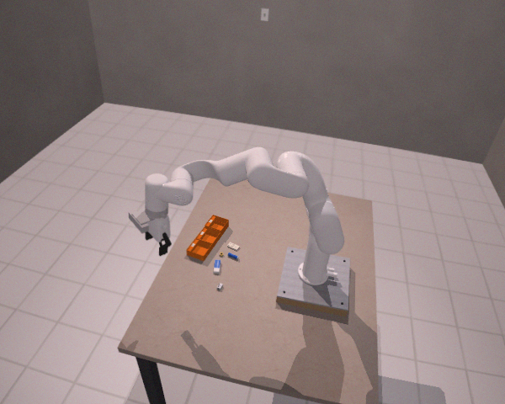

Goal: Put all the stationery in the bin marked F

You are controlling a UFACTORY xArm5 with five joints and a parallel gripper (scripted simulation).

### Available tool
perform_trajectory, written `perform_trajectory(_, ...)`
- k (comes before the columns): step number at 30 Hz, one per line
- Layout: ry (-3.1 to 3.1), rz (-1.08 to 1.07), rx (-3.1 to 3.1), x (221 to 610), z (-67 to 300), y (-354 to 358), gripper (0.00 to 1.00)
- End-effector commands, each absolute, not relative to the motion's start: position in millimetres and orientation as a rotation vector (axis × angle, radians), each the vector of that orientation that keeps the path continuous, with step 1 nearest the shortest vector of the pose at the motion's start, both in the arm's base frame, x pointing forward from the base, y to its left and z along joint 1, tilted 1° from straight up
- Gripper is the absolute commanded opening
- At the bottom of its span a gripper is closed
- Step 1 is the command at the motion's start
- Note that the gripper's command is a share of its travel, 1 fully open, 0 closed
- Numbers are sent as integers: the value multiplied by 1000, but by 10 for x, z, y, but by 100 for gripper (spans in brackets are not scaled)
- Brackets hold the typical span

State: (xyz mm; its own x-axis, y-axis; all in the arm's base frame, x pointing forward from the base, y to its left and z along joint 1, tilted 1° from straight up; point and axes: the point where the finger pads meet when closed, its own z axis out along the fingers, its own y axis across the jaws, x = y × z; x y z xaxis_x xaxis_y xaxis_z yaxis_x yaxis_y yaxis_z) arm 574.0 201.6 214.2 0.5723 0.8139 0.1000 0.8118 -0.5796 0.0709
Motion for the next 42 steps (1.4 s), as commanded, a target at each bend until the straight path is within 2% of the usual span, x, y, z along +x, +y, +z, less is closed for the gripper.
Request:
perform_trajectory(1,1432,198,2769,5749,2166,2019,100)
perform_trajectory(17,1432,198,2769,5749,2166,2019,100)
perform_trajectory(18,1432,198,2769,5750,2082,2020,9)
perform_trajectory(20,1432,198,2769,5753,1916,2021,9)
perform_trajectory(23,1363,190,2806,5696,1892,1961,9)
perform_trajectory(27,1265,175,2855,5603,2082,1706,9)
perform_trajectory(42,919,128,2994,5237,2298,1122,9)
